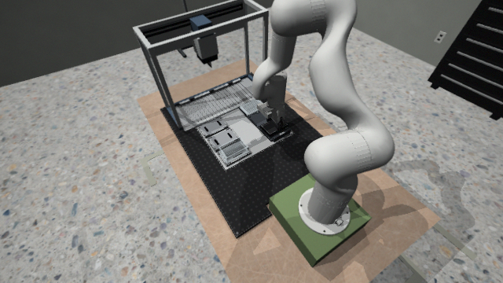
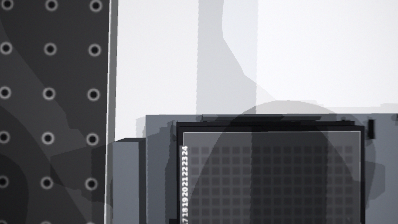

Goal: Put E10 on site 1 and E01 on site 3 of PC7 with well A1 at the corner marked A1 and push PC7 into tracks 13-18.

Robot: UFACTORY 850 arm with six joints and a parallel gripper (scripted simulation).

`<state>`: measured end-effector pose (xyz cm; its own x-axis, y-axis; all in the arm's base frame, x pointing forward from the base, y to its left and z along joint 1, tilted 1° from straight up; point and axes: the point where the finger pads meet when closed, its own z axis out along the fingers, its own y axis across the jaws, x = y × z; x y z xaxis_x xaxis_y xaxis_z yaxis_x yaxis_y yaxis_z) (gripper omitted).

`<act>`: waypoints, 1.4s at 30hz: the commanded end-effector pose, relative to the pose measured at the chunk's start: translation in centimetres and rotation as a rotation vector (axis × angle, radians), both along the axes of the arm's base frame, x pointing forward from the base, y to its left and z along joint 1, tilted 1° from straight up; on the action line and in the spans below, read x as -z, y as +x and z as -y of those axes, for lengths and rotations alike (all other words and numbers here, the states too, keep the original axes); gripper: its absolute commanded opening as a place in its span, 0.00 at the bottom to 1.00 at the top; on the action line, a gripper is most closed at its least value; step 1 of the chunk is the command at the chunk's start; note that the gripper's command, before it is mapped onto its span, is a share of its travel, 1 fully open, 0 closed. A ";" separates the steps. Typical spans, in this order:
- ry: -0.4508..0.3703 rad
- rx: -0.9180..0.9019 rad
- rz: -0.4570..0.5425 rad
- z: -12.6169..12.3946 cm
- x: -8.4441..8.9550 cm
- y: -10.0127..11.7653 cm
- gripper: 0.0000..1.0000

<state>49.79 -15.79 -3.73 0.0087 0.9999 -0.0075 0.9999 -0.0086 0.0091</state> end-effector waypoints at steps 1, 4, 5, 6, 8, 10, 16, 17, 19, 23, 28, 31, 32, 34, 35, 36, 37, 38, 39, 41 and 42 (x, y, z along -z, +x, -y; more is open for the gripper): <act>0.000 0.000 0.002 0.0 0.2 0.1 0.00; 0.000 0.000 0.002 0.0 0.4 0.1 0.00; 0.000 0.000 0.002 0.0 0.4 0.1 0.00; 0.000 0.000 0.002 0.0 0.5 0.1 0.00; 0.000 0.000 0.002 0.0 0.6 0.1 0.00; 0.000 0.000 0.002 0.0 0.7 0.1 0.00; 0.000 0.000 0.002 0.0 0.7 0.1 0.00; 0.000 0.000 0.002 0.0 0.7 0.1 0.00; 0.000 0.000 0.002 0.0 0.7 0.1 0.00; 0.000 0.000 0.002 0.0 0.7 0.1 0.00; 0.000 0.000 0.002 0.0 0.7 0.1 0.00; 0.000 0.000 0.002 0.0 0.8 0.1 1.00; 0.000 0.000 0.002 0.0 0.8 0.1 1.00; 0.000 0.000 0.001 0.0 0.8 0.1 1.00; 0.000 0.000 0.002 0.0 0.8 0.1 1.00; 0.000 0.000 0.002 0.0 0.8 0.1 1.00; 0.000 0.000 0.002 0.0 0.8 0.1 1.00; 0.000 0.000 0.002 0.0 0.8 0.1 1.00; 0.000 0.000 0.002 0.0 0.8 0.1 1.00; -0.001 0.000 0.002 0.0 0.8 0.1 1.00; -0.001 0.000 0.002 0.0 0.8 0.1 1.00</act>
<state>49.80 -15.80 -4.55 0.0087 0.9999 -0.0075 0.9999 -0.0086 0.0092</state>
